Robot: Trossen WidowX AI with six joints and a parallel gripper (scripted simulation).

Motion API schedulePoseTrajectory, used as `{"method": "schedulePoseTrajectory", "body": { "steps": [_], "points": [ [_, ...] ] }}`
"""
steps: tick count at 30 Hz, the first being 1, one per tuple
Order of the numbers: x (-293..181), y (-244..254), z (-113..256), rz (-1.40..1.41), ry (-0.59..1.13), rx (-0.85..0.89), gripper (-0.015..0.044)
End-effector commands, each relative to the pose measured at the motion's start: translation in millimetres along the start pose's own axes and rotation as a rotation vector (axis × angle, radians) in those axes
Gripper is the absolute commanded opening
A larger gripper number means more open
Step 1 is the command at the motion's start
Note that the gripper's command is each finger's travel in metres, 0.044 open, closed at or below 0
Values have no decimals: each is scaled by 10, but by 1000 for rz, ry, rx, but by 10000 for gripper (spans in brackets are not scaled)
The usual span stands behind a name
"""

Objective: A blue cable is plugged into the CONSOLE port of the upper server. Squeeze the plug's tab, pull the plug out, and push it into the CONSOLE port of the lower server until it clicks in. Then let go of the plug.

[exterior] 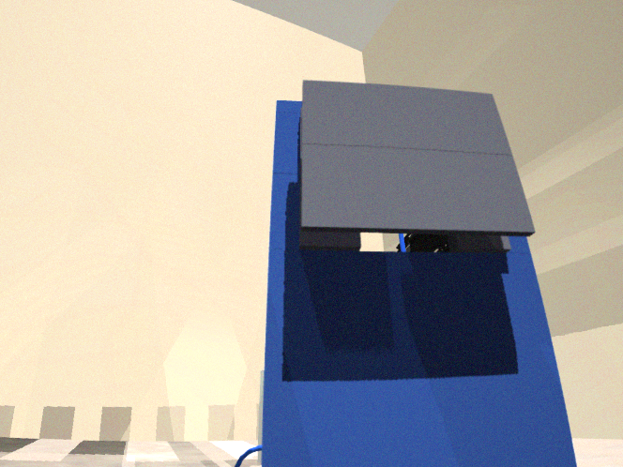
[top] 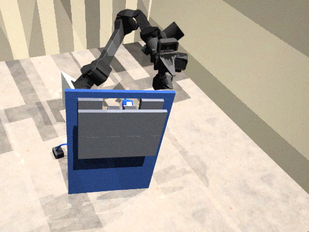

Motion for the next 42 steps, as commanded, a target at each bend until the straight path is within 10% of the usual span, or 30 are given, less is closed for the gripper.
{"method": "schedulePoseTrajectory", "body": {
  "steps": [1, 42],
  "points": [
    [-618, 115, 16, 51, 203, 6, 239],
    [-1200, 189, -734, 82, 367, 19, 239]
  ]
}}
Point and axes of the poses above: the point midway between the two fingers, 35 mm back from their tips, its own z axis back along the fingers, its own y axis across the jaws, x = y × z, the point moved 6 cm from there along z, back along the fingers, and after that the axes turned 10 degrees about z, right-handed, at the moved point
